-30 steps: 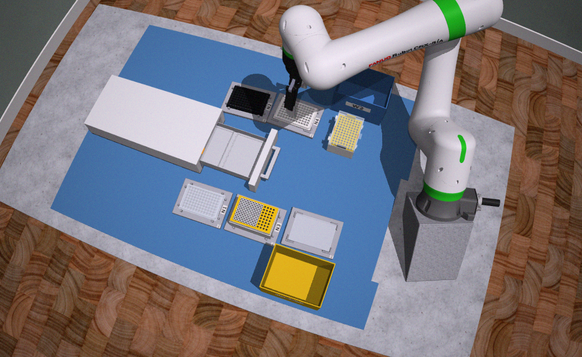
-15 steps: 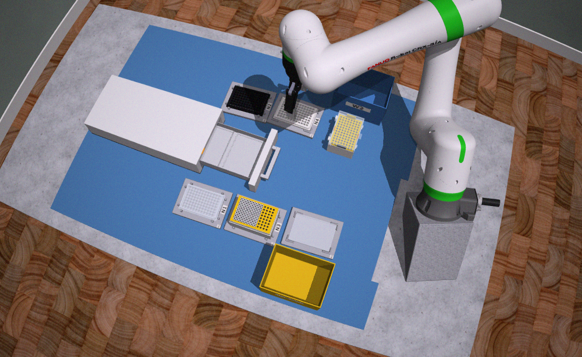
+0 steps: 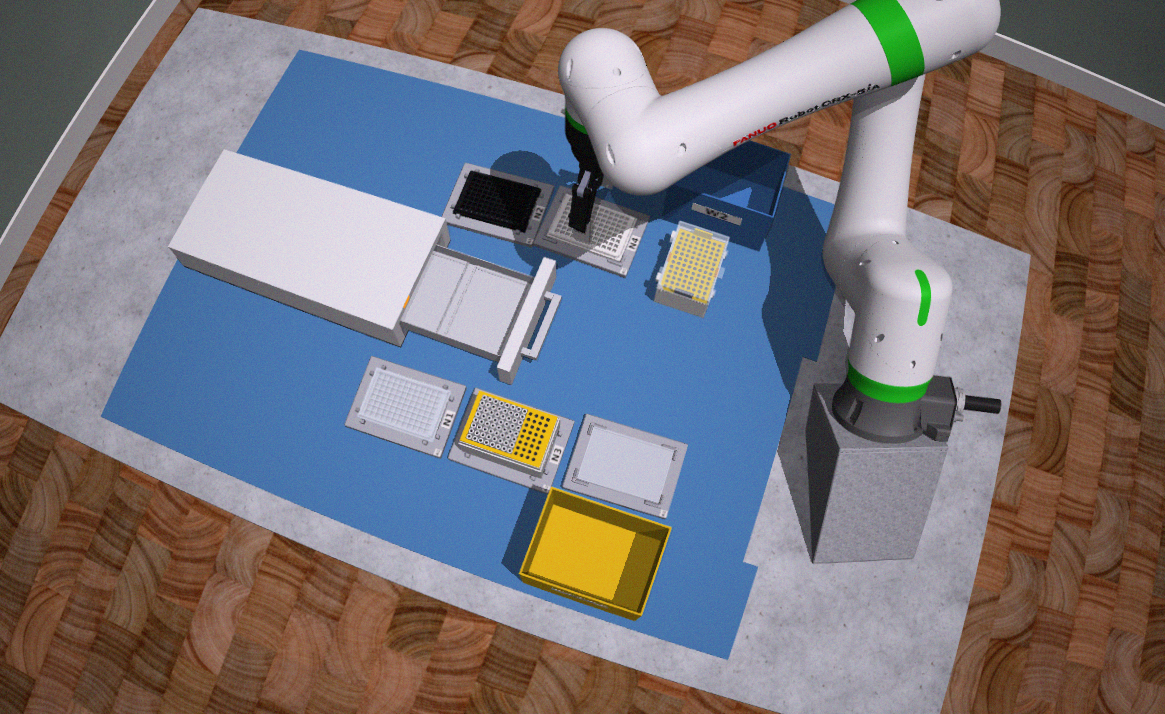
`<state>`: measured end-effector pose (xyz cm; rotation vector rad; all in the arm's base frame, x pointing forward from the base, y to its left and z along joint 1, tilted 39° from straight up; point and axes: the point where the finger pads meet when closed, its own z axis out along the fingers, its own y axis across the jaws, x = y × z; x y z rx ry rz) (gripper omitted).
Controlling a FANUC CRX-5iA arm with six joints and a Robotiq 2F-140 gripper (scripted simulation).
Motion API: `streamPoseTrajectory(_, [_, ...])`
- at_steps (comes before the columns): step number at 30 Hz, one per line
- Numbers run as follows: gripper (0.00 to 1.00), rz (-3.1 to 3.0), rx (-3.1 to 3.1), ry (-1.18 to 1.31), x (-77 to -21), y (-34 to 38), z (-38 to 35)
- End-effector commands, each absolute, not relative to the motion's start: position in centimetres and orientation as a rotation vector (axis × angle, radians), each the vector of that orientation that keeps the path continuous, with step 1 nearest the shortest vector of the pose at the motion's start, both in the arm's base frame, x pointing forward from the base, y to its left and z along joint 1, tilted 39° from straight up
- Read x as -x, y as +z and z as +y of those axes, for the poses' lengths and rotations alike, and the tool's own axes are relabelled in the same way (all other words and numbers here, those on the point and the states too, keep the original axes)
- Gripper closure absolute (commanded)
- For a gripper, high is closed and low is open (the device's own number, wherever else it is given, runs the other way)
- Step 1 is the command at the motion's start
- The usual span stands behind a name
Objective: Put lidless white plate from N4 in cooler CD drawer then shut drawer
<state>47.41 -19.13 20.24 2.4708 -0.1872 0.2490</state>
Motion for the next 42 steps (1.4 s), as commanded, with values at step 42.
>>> streamPoseTrajectory(42, [0.34,-0.187,-2.471,0.25,-48.1,16.5,-22.1])
